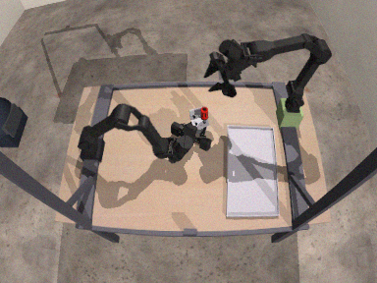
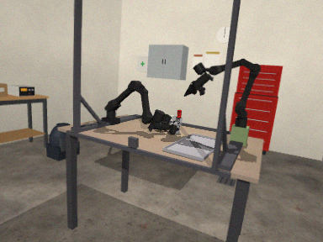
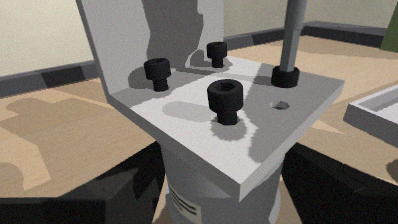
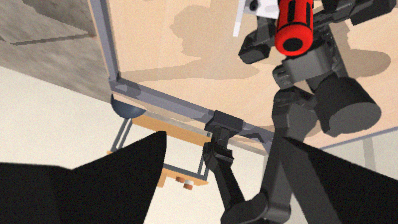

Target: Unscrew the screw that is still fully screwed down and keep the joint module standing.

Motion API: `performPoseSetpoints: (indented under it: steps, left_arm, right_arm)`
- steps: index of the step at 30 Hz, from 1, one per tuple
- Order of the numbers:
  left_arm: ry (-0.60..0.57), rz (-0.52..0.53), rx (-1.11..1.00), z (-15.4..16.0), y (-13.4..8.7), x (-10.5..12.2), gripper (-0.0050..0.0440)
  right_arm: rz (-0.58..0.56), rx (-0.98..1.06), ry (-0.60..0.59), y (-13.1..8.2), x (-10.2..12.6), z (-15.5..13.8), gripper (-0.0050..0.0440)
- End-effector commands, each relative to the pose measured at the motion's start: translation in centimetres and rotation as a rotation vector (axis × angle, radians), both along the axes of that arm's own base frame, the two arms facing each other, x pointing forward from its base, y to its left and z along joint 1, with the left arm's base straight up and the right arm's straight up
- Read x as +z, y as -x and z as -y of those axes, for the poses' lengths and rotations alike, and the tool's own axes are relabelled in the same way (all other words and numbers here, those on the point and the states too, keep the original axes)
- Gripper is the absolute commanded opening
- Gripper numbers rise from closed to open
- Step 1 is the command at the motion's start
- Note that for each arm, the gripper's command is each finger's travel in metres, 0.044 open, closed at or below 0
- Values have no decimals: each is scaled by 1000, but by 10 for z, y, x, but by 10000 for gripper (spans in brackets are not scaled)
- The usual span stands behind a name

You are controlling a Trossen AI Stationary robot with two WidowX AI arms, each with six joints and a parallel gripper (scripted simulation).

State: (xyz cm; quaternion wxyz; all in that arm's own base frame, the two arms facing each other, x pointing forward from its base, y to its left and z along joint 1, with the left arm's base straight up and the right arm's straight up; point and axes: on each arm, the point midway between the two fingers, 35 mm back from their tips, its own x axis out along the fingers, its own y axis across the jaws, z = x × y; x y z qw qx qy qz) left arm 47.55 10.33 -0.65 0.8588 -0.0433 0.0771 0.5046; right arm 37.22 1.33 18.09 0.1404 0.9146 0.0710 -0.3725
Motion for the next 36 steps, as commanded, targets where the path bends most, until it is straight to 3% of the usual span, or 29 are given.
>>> performPoseSetpoints:
  steps: [1,10,15,27,32,36]
  left_arm:
    - [1,28,3,-2,-4,11,245]
    - [1,28,3,-2,-4,11,245]
    - [1,28,3,-2,-4,11,245]
    - [1,28,3,-2,-4,11,245]
    - [1,28,3,-2,-4,11,245]
    - [1,28,3,-2,-4,11,245]
  right_arm:
    - [-24,11,0,-5,6,-4,300]
    - [-226,25,9,-3,-27,-10,300]
    - [-226,24,9,-3,-27,-9,300]
    - [-497,43,27,8,-65,-16,300]
    - [-497,42,26,8,-65,-15,300]
    - [-587,48,35,14,-75,-18,300]
